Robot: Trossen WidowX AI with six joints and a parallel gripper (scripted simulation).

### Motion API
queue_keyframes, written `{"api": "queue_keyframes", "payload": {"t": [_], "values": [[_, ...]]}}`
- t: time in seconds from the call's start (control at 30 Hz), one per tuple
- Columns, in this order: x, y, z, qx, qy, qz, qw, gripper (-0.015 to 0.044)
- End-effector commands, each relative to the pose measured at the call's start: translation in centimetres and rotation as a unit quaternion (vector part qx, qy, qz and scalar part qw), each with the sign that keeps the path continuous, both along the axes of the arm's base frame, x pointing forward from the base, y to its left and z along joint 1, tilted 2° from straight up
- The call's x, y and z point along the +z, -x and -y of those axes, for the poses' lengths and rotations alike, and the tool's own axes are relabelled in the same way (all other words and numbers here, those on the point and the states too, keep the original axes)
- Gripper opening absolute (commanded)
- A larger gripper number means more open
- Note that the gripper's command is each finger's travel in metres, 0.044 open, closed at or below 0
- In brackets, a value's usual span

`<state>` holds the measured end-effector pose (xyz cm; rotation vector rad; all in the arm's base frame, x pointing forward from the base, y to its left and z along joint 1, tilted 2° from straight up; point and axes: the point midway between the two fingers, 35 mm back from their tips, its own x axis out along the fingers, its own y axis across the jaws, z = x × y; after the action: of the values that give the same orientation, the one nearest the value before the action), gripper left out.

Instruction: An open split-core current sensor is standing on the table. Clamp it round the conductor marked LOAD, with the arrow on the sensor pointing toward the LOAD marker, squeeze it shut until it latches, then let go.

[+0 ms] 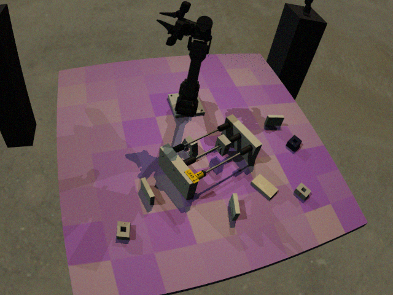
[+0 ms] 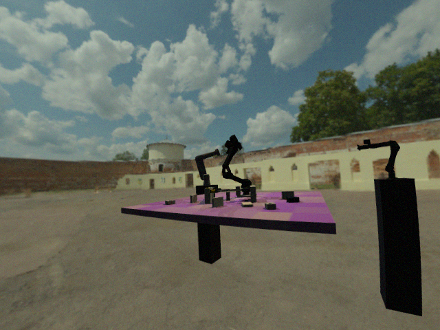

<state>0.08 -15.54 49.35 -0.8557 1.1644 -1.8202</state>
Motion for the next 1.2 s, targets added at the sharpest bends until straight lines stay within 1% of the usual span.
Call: {"api": "queue_keyframes", "payload": {"t": [0.0,0.07,0.17,0.33,0.37,0.57,0.77,0.97,1.17], "values": [[0.0,0.2,-0.1,-0.005,0.002,0.001,1.000,0.0164],[0.2,2.1,-0.6,-0.045,0.014,0.008,0.999,0.0217],[0.5,6.0,-2.4,-0.134,0.044,0.020,0.990,0.0295],[0.7,11.2,-7.0,-0.279,0.098,0.033,0.955,0.0427],[0.6,12.0,-8.0,-0.306,0.110,0.036,0.945,0.0440],[0.2,15.0,-15.4,-0.460,0.181,0.038,0.869,0.0440],[-0.6,14.8,-23.5,-0.598,0.247,0.018,0.763,0.0440],[-1.8,11.1,-31.0,-0.713,0.305,-0.020,0.631,0.0440],[-3.5,4.7,-36.5,-0.800,0.352,-0.073,0.480,0.0440]]}}
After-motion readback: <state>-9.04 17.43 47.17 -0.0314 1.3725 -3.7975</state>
